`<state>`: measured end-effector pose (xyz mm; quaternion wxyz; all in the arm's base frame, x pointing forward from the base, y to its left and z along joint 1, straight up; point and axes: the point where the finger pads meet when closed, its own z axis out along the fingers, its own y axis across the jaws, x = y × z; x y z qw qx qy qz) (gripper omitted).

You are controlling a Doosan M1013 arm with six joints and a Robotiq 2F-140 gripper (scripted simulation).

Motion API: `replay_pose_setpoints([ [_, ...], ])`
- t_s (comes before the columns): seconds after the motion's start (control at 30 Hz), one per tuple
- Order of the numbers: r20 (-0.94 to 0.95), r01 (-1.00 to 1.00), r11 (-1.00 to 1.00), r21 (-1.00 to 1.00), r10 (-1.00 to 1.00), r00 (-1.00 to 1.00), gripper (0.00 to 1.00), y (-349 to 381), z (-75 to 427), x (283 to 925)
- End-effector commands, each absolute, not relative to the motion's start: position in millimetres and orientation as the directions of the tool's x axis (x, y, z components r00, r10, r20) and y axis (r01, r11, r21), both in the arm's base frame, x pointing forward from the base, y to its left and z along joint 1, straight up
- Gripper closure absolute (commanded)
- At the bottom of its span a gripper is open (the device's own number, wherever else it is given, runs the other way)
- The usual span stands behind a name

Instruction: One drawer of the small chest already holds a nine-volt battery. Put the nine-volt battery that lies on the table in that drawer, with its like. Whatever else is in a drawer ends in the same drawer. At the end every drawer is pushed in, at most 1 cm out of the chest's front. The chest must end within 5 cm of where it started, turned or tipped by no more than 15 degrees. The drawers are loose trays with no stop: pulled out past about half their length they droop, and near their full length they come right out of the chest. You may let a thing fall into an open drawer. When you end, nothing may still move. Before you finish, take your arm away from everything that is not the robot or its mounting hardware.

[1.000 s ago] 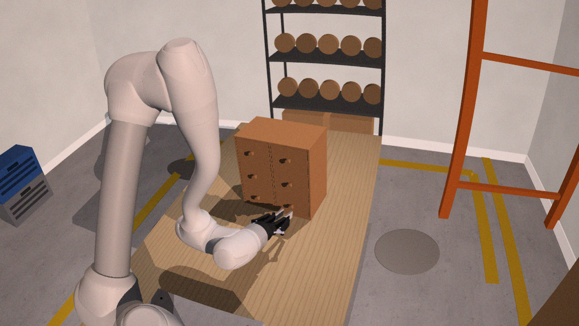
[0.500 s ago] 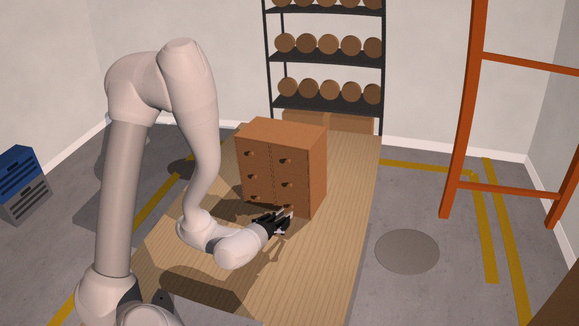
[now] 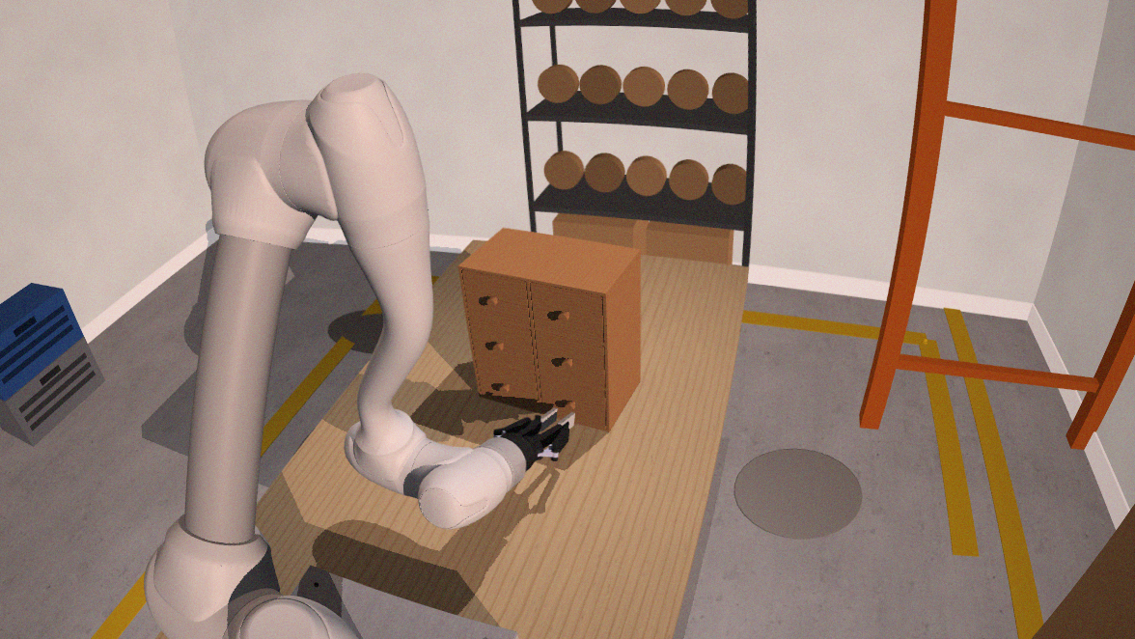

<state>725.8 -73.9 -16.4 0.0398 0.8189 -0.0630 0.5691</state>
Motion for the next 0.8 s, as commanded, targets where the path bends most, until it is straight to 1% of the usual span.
replay_pose_setpoints([
  [0.0,0.938,-0.151,-0.989,0.0,-0.053,0.344,0.8,-76.2,-15.5,727.4],
  [0.77,0.938,-0.15,-0.989,0.0,-0.053,0.344,0.8,-77.7,-15.6,737.8],
])
